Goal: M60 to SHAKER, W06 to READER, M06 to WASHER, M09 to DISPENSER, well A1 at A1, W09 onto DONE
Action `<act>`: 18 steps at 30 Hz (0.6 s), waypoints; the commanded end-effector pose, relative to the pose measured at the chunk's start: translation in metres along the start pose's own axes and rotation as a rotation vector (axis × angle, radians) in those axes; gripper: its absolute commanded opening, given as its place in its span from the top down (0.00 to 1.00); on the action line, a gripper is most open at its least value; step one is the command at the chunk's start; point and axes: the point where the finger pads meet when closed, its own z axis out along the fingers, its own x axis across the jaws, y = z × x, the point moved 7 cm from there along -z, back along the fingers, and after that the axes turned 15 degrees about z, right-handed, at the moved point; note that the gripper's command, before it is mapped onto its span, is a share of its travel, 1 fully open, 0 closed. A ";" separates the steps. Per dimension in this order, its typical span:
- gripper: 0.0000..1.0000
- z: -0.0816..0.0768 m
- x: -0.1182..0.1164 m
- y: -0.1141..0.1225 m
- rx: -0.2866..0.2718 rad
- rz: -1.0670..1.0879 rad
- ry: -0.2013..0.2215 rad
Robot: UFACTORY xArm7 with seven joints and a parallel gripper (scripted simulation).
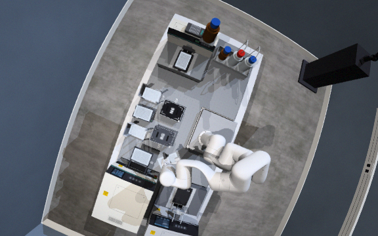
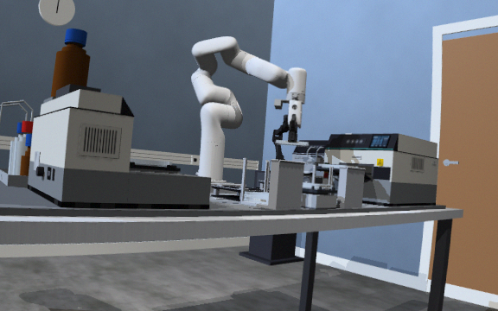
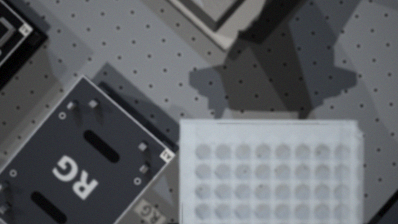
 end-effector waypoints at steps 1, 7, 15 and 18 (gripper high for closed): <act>1.00 -0.001 0.014 -0.007 -0.004 -0.055 0.001; 1.00 -0.001 0.026 -0.014 -0.004 -0.058 0.001; 1.00 -0.001 0.048 -0.026 -0.003 -0.116 0.001; 1.00 -0.001 0.056 -0.031 -0.003 -0.151 0.001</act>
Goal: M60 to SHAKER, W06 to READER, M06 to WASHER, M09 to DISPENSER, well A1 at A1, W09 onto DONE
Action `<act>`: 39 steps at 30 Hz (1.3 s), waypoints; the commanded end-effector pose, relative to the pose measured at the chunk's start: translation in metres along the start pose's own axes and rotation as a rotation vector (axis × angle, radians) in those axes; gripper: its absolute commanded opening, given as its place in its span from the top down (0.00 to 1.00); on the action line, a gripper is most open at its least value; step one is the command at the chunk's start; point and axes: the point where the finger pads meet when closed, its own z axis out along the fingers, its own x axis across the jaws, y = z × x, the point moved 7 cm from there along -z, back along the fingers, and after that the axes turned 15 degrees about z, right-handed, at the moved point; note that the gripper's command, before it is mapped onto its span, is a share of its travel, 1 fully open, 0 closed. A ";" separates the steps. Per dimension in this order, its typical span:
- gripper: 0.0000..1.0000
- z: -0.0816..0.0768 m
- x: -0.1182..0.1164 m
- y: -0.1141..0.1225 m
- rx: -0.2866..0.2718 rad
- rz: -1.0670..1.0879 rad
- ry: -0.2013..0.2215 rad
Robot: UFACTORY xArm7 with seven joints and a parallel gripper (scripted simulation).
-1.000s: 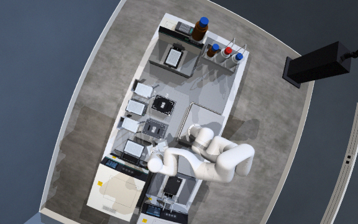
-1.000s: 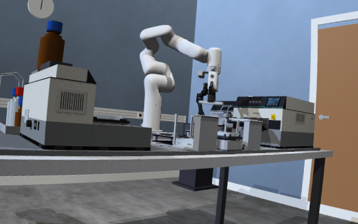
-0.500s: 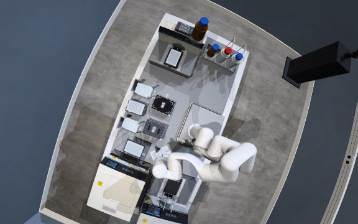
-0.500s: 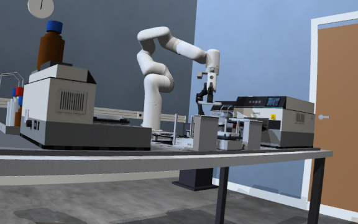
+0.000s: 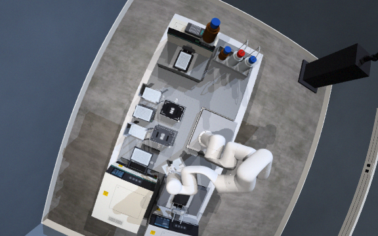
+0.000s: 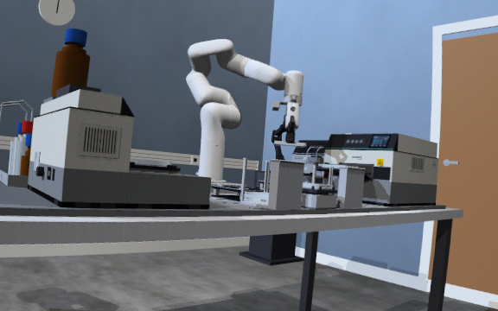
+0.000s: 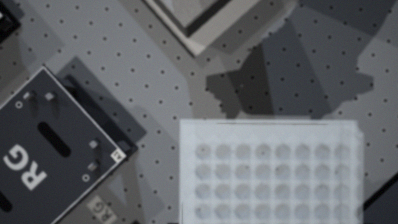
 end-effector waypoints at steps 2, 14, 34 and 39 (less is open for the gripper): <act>1.00 -0.001 0.018 -0.007 -0.003 -0.066 0.001; 1.00 -0.001 0.044 -0.019 -0.003 -0.092 0.001; 1.00 -0.001 0.092 -0.048 -0.003 -0.223 0.001; 1.00 -0.001 0.099 -0.059 -0.003 -0.270 0.001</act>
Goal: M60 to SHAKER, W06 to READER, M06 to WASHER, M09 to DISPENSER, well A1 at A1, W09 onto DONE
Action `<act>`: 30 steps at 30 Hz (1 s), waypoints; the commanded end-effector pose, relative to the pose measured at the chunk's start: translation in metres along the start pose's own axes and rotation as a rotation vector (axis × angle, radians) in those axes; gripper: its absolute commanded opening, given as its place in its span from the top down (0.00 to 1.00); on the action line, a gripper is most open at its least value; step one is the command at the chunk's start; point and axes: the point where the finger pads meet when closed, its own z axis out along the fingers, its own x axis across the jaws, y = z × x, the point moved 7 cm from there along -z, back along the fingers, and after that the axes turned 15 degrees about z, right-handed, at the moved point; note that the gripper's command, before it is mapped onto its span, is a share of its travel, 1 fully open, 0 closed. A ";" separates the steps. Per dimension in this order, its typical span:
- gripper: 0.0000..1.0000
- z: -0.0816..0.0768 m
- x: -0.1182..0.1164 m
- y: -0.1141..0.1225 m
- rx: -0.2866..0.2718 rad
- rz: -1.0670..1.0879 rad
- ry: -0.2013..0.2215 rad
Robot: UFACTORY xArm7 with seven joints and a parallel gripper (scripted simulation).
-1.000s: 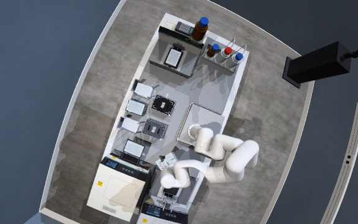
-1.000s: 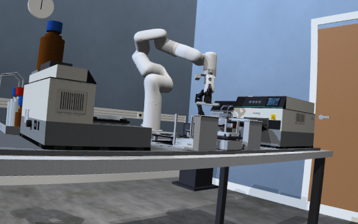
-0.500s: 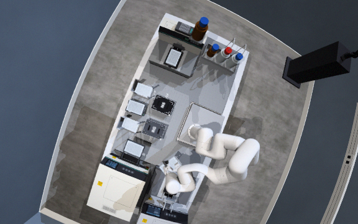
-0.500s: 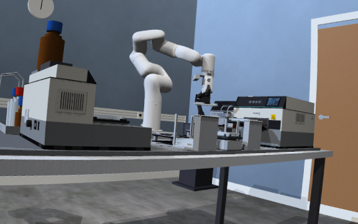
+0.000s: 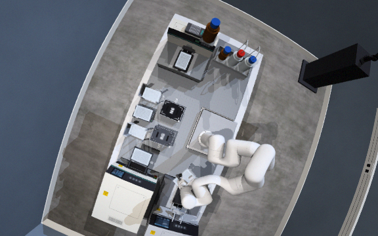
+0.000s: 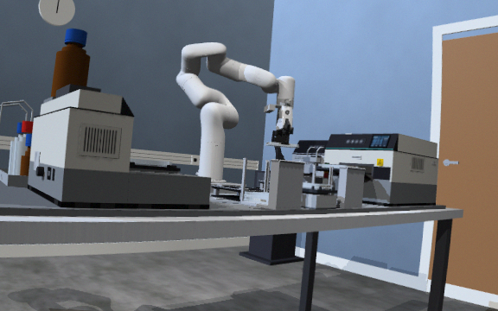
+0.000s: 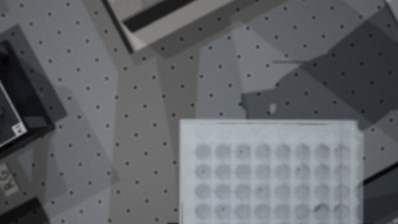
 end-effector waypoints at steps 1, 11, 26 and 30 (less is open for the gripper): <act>1.00 -0.001 0.007 -0.005 -0.003 -0.029 0.001; 1.00 -0.001 0.032 -0.028 -0.003 -0.102 0.001; 1.00 -0.001 0.062 -0.015 -0.003 -0.207 0.001; 1.00 -0.001 0.073 -0.007 -0.003 -0.233 0.001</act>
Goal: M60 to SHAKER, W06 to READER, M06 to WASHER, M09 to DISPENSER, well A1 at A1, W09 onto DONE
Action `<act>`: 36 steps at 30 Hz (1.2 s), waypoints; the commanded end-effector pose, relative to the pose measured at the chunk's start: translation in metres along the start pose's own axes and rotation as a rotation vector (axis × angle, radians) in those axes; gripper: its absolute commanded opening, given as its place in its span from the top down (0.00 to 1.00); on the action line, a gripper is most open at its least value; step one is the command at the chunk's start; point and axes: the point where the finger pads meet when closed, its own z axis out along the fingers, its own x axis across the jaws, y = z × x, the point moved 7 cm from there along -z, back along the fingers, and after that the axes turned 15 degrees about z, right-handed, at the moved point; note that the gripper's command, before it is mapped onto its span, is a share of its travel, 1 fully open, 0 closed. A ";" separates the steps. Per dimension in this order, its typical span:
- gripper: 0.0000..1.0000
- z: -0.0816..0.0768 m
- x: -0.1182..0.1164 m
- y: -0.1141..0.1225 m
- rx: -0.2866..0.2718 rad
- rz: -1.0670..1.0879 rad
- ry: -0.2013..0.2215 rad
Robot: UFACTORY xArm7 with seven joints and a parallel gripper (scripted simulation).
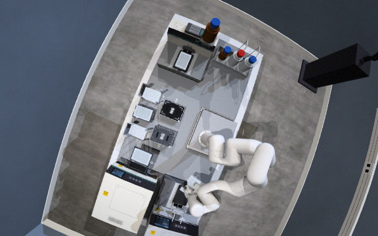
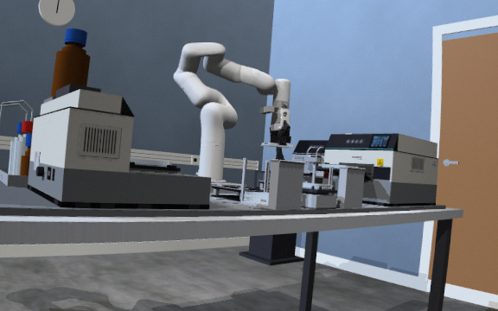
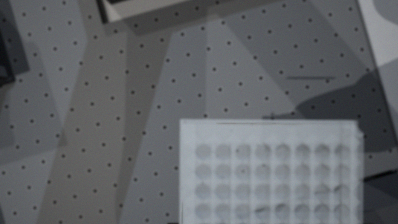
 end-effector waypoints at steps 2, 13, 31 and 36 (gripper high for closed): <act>1.00 0.000 0.013 0.016 0.000 -0.025 -0.001; 1.00 0.000 0.030 0.041 0.000 -0.118 -0.001; 1.00 0.000 0.058 0.083 0.000 -0.214 -0.001; 1.00 0.000 0.067 0.097 0.000 -0.273 -0.001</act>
